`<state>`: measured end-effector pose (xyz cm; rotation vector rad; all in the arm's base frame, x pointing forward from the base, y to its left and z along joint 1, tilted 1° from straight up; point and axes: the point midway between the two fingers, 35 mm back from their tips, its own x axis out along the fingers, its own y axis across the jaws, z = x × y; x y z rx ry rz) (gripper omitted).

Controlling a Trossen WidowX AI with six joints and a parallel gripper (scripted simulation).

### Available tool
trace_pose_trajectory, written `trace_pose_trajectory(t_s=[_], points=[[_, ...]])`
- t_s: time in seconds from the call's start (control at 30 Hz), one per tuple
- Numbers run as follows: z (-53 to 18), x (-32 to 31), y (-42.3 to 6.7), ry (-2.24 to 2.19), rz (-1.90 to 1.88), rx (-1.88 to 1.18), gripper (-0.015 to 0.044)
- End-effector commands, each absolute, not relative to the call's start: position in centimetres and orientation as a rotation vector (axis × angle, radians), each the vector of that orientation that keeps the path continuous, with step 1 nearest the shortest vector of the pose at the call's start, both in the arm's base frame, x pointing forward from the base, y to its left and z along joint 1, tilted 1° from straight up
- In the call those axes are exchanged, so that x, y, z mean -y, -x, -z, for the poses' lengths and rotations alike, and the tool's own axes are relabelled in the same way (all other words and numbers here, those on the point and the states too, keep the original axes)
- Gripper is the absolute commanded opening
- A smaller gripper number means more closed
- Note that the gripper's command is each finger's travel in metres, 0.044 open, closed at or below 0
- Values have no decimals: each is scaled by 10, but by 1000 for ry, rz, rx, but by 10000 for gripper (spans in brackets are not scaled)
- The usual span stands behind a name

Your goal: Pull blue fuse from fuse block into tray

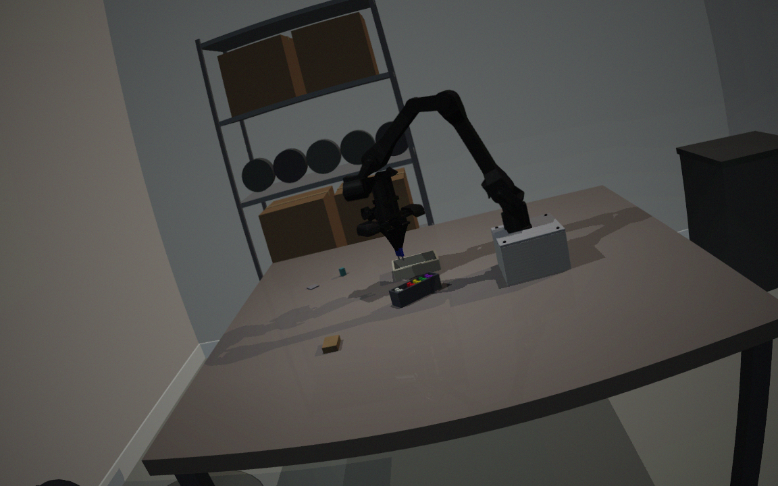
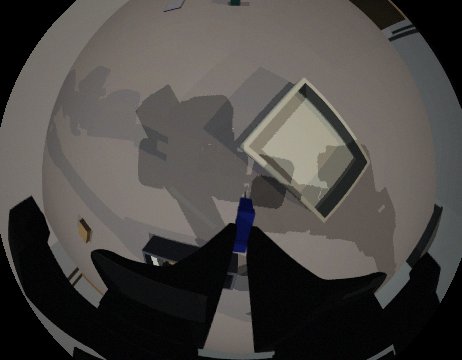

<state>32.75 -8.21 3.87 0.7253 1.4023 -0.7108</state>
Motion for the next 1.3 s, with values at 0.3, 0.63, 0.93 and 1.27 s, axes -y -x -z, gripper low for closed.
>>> trace_pose_trajectory(t_s=[0.3, 0.63, 0.93, 1.27], points=[[-40, 158, -308, -721, 714, -1400, 0], [-36, 172, -302, -719, 715, -1400, 0], [-21, 172, -303, -719, 715, -1400, 0], [-5, 172, -304, -719, 715, -1400, 0]])
